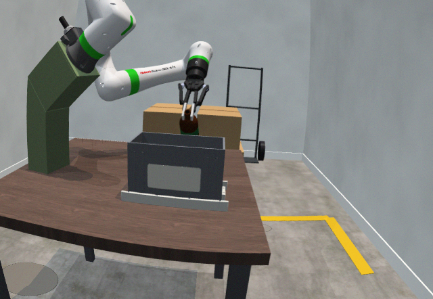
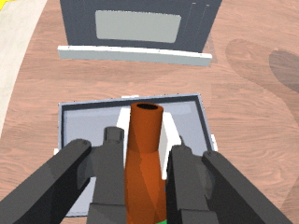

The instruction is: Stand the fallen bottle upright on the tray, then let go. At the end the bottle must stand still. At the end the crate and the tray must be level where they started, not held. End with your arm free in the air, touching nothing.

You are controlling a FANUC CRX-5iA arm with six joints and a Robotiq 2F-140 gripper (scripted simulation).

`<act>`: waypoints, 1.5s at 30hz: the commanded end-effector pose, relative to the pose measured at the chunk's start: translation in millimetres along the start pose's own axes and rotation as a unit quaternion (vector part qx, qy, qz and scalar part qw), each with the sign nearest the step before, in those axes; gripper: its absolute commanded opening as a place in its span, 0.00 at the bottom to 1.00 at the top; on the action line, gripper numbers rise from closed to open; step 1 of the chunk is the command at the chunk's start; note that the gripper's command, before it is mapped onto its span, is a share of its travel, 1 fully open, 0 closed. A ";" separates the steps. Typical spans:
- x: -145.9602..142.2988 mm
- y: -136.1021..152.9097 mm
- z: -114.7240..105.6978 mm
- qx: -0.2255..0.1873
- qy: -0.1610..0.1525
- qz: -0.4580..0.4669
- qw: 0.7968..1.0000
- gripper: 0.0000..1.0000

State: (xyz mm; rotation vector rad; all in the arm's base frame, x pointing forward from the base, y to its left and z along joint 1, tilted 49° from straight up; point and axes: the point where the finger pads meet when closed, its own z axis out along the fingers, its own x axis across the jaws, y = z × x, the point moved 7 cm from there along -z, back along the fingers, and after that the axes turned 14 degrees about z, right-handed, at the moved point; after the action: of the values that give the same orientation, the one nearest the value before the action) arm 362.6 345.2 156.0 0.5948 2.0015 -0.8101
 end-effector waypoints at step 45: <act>2.3 8.8 -0.6 0.049 -0.013 0.000 0.999 0.00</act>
State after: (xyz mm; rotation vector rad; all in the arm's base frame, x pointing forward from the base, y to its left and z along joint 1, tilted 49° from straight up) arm 367.1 351.7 151.3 0.6376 1.9462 -0.9160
